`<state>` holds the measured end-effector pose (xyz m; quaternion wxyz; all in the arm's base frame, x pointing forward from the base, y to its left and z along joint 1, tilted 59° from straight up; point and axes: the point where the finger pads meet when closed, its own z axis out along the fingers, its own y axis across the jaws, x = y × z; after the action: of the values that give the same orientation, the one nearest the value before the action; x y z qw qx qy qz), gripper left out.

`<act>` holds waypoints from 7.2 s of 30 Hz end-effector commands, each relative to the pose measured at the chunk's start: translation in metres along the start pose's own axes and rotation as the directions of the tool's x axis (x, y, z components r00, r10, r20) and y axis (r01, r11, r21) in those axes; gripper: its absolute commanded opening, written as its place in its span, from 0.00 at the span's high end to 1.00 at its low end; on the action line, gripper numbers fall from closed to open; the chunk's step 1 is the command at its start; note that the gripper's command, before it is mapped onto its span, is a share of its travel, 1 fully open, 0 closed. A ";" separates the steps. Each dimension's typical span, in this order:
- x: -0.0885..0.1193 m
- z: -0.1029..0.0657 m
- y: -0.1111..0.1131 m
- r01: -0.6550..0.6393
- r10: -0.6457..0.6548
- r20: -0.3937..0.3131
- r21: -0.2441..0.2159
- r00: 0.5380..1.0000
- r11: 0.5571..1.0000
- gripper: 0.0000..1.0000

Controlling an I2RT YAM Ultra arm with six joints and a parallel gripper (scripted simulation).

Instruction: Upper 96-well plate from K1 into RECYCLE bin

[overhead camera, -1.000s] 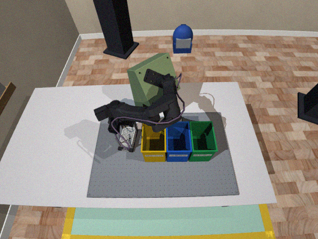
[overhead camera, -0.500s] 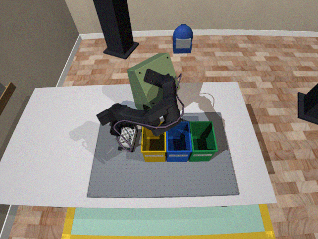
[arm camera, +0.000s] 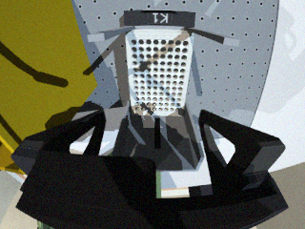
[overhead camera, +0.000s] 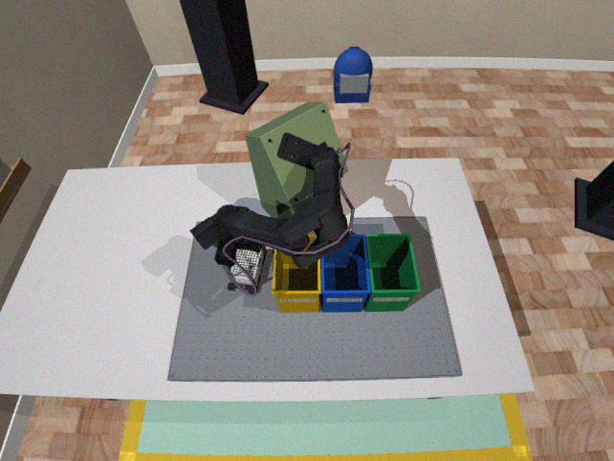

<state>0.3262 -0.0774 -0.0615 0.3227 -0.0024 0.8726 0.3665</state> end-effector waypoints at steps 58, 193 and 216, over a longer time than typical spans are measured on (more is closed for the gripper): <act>-0.002 0.083 -0.011 -0.017 0.017 0.026 0.029 1.000 0.999 0.00; -0.013 0.079 -0.012 -0.005 0.004 0.051 0.025 0.999 1.000 1.00; -0.007 0.042 -0.005 -0.011 0.010 0.042 0.022 0.999 1.000 1.00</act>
<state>0.3669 -0.0450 -0.0945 0.3306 0.0066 0.8741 0.3559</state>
